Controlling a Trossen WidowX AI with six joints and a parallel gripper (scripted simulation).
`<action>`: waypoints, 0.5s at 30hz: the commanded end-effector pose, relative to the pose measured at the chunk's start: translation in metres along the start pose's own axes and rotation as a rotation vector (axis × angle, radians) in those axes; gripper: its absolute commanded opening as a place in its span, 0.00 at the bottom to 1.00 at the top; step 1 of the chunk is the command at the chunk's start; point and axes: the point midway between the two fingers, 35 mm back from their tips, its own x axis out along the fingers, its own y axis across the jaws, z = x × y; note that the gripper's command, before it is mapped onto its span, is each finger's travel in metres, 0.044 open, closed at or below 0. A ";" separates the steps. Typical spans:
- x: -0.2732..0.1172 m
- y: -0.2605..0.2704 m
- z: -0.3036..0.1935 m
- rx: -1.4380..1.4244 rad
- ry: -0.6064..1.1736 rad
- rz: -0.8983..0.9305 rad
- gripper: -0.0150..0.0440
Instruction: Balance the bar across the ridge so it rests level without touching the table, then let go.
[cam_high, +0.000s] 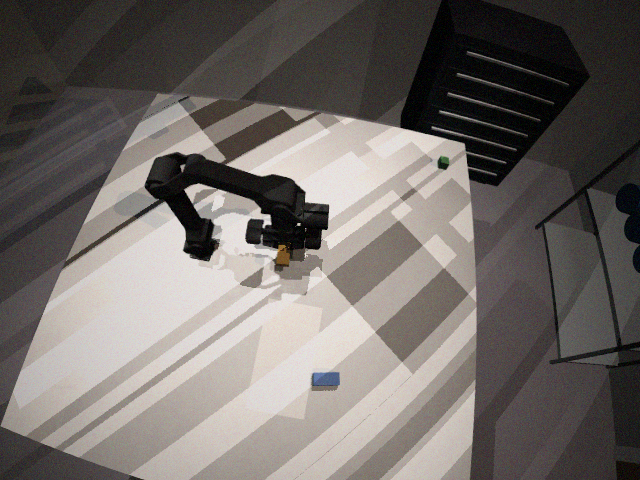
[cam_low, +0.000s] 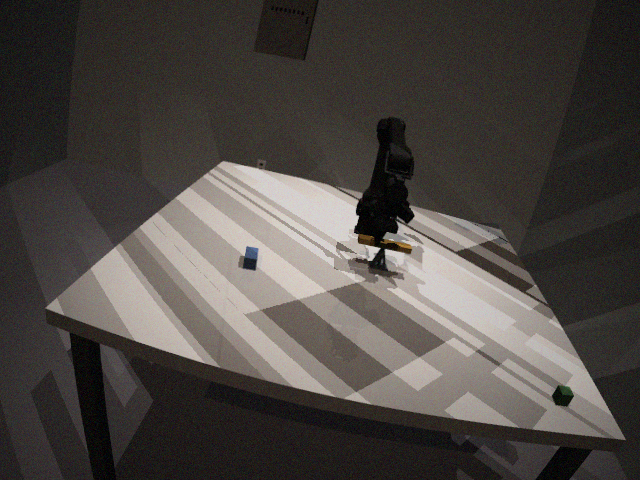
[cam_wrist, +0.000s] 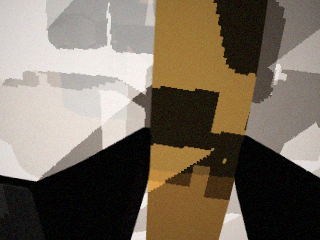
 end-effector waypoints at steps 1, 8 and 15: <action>0.000 0.000 0.000 -0.005 0.000 0.001 0.25; 0.000 0.000 0.000 0.000 0.000 0.000 0.25; 0.000 0.000 0.000 0.000 0.000 0.000 0.25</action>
